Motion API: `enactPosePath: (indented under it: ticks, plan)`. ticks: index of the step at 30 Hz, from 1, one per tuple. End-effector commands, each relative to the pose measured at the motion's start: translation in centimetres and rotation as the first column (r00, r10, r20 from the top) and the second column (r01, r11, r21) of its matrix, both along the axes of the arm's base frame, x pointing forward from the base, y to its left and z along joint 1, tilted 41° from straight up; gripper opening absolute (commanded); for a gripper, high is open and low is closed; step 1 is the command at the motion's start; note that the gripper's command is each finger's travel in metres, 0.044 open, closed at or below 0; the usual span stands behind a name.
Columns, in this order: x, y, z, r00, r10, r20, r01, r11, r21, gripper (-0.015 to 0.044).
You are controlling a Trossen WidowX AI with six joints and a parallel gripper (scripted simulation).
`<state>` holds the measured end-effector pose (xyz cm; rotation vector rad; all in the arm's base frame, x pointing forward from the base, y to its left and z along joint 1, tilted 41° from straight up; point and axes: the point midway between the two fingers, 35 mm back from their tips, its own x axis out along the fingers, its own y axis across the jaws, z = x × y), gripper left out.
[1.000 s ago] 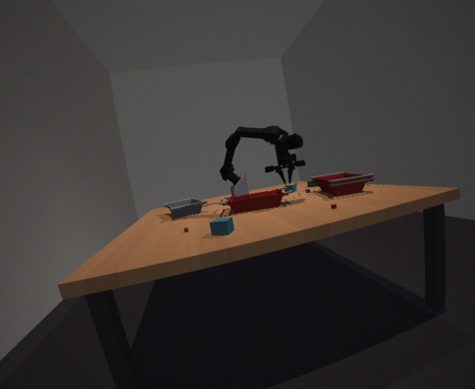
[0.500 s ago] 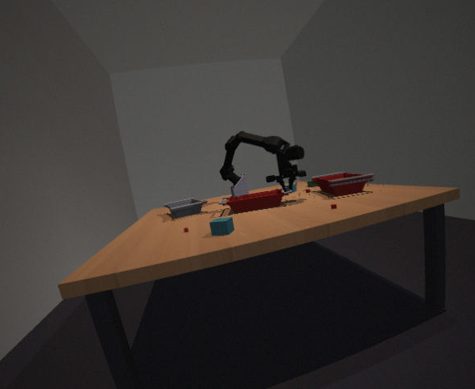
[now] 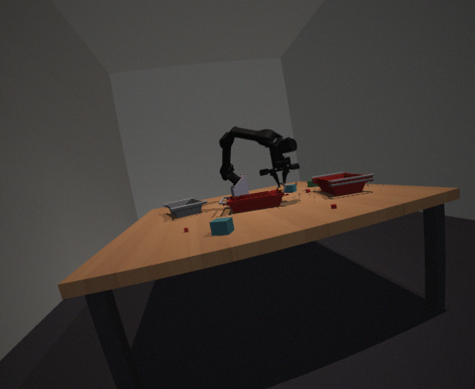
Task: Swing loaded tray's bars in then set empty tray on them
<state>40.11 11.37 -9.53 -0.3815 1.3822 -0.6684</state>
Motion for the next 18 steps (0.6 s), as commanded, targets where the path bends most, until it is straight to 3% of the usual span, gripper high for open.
enactPosePath:
  ticks: [1,12,18]
  plan:
    - [-0.1,-1.8,0.8,1.0,-0.015,-0.004,0.015,1.0,-0.015,0.0089]
    - [-0.7,-5.5,1.1,1.0,-0.015,-0.005,0.015,1.0,-0.017,0.0089]
    - [-0.7,-3.8,2.6,1.0,-0.015,-0.005,0.015,1.0,-0.016,0.0089]
